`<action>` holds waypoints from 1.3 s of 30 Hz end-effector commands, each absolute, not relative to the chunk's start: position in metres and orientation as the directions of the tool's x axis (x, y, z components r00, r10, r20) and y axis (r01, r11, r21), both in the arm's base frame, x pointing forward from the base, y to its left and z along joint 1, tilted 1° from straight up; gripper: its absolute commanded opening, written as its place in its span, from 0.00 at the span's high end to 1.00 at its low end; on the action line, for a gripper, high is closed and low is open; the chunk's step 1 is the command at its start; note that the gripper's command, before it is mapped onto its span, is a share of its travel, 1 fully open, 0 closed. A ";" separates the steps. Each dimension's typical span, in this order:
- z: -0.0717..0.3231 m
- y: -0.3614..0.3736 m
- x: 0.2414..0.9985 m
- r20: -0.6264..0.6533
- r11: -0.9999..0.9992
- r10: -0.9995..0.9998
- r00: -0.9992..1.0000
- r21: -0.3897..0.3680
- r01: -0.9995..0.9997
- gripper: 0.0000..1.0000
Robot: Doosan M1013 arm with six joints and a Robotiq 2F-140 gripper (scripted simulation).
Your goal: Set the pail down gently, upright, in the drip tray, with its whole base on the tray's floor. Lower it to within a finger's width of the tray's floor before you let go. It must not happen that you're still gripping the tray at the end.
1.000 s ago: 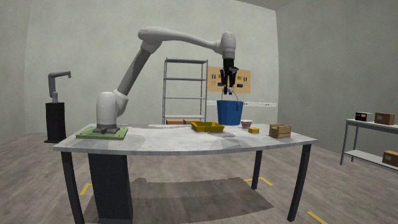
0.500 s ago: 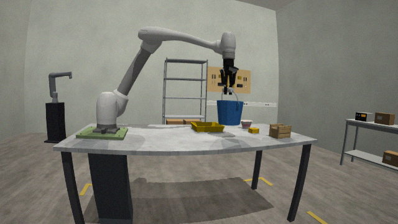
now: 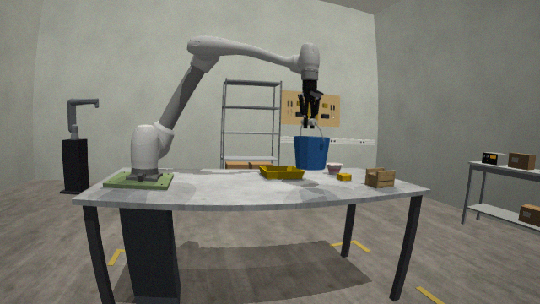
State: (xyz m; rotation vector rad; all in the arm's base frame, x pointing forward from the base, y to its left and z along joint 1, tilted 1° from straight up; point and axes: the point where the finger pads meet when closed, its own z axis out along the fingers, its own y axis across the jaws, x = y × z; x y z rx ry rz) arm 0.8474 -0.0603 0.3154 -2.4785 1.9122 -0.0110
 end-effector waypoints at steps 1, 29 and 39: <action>0.317 -0.059 0.847 -0.001 -0.254 -0.967 0.254 -0.015 -0.967 0.90; 0.317 -0.028 0.838 -0.001 -0.254 -0.967 0.254 -0.015 -0.967 0.90; 0.317 -0.011 0.832 -0.001 -0.254 -0.967 0.254 -0.015 -0.967 0.90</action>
